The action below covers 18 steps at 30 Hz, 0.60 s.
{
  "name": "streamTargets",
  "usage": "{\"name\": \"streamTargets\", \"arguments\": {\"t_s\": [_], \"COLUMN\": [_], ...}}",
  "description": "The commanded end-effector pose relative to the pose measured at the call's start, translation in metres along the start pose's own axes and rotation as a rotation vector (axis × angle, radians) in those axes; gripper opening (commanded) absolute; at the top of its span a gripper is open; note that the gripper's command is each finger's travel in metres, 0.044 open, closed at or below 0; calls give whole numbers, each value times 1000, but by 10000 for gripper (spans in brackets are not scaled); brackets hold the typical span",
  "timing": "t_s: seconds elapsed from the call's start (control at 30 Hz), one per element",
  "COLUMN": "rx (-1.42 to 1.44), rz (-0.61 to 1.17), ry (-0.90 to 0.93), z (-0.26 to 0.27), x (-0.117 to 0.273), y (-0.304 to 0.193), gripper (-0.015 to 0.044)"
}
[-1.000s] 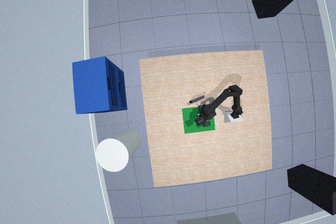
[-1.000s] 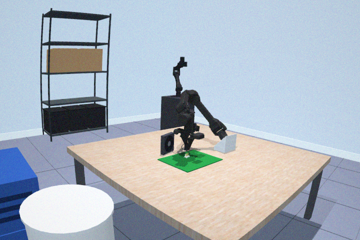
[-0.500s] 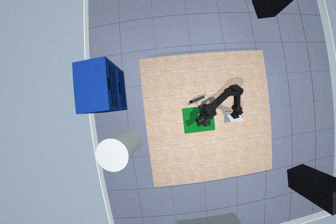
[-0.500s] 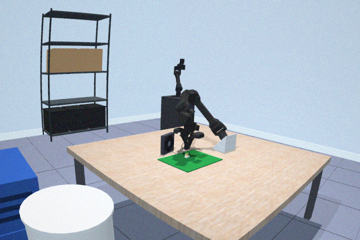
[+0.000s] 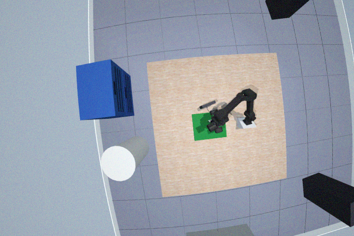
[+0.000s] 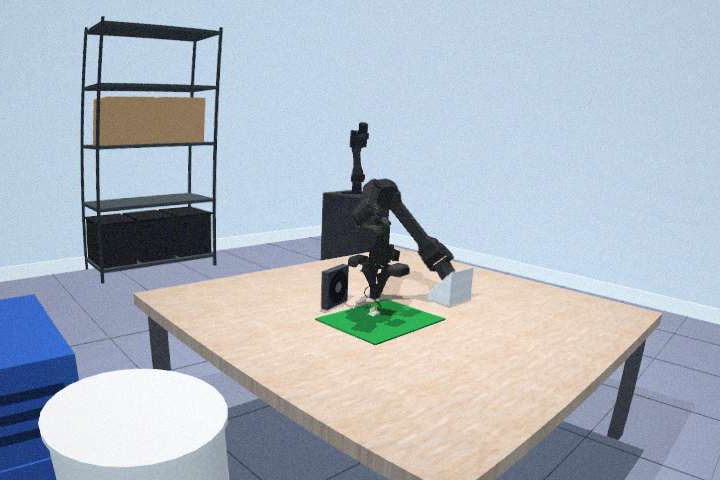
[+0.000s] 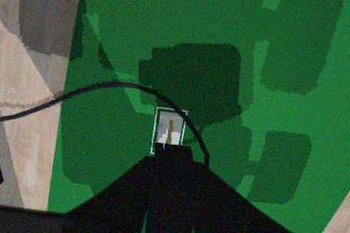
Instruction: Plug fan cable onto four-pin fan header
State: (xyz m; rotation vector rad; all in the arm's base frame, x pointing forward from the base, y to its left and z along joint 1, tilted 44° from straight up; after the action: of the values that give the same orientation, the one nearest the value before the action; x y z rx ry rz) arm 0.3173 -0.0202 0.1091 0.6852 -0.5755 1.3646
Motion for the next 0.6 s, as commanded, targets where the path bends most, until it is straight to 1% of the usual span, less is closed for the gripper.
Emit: {"name": "streamTargets", "arguments": {"t_s": [0.0, 0.07, 0.2, 0.57], "rx": [4, 4, 0, 1], "rz": [-4, -4, -3, -3], "ry": [3, 3, 4, 4], "z": [-1, -1, -1, 0], "x": [-1, -4, -23, -23], "y": [2, 2, 2, 2], "gripper": [0, 0, 0, 0]}}
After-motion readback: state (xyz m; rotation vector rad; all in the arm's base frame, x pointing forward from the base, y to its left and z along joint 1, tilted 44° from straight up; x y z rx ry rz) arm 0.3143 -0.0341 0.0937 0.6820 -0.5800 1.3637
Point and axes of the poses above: the point midway between the two fingers, 35 mm back from their tips, its own x axis back along the fingers, its own z axis across the jaws, y = z × x, the point moved 7 cm from there along x, back along the fingers, and after that the axes turned 1 degree about x, right-handed, at the moved point
